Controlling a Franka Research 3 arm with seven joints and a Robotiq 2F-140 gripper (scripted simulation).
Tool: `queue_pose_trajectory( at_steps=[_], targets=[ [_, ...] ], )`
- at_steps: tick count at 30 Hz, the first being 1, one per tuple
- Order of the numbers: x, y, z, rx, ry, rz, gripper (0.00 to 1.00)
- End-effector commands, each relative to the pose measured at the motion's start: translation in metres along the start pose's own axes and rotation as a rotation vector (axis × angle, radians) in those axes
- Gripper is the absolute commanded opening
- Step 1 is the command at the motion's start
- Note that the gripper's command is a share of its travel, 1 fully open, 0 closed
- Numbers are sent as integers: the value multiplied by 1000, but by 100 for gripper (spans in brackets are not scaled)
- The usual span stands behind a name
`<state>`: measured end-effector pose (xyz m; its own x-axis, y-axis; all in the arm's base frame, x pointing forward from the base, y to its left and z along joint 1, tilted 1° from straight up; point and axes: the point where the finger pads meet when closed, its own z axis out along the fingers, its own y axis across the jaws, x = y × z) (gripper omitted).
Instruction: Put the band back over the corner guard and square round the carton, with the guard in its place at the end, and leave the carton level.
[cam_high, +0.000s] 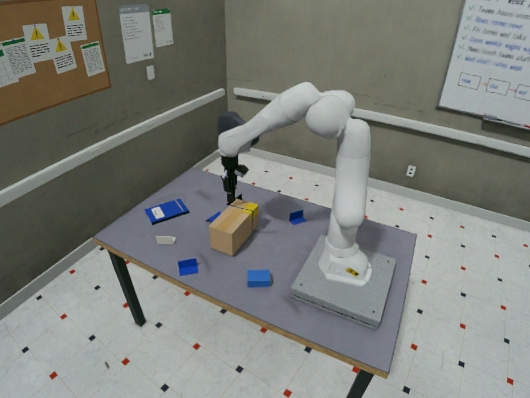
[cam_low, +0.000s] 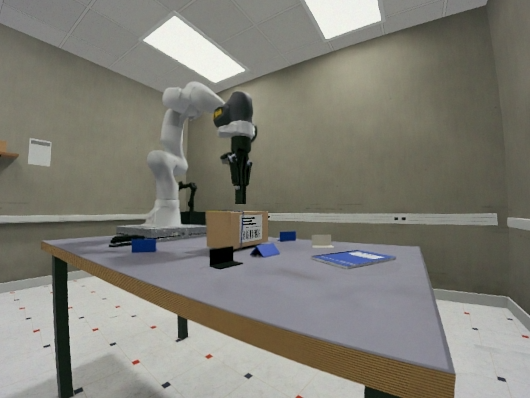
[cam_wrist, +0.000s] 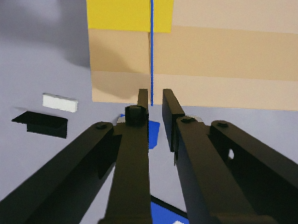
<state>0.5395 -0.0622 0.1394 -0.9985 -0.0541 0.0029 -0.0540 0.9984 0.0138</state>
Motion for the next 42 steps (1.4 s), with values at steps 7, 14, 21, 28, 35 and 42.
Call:
queue_pose_trajectory(
  at_steps=[7,14,21,28,35,42],
  targets=[
    [0,0,0,-2,2,-9,18],
    [0,0,1,-2,2,-8,18],
    [0,0,4,-1,3,-7,18],
    [0,-1,9,-1,3,-7,18],
    [-1,-1,12,-1,3,-7,18],
    [-1,-1,17,-1,3,-7,18]
  ],
)
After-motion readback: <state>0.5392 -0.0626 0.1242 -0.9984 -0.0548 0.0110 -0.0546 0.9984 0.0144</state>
